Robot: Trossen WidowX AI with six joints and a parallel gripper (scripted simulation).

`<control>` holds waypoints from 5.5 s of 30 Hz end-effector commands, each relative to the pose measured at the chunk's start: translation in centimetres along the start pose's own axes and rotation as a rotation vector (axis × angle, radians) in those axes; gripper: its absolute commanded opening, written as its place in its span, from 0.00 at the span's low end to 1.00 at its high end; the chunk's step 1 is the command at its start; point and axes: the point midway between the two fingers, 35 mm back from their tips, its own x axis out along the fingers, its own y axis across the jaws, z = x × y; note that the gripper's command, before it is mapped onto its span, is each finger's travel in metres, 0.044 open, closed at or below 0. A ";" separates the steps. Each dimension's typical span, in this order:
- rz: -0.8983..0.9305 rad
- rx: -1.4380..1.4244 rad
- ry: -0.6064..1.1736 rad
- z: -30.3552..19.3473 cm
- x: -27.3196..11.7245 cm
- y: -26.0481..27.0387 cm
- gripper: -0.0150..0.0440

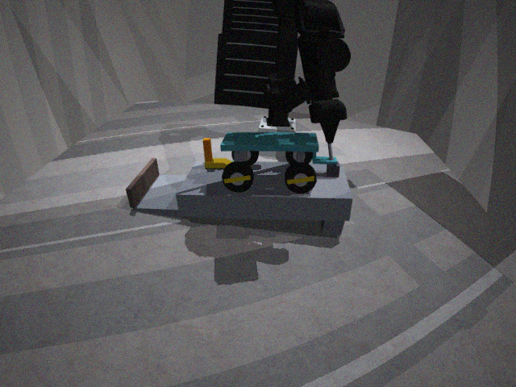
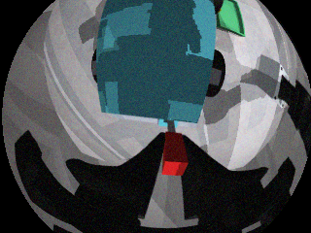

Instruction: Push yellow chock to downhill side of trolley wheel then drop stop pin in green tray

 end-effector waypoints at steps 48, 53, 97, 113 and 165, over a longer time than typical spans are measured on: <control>0.005 -0.006 0.011 -2.3 -1.3 0.1 0.25; 0.005 -0.006 0.012 -3.0 -1.3 0.2 0.25; -0.002 -0.004 0.010 -1.7 -1.2 -8.0 0.25; -0.001 -0.004 0.005 3.8 -2.1 -7.4 0.25; -0.002 -0.005 -0.013 21.8 -4.0 -8.2 0.25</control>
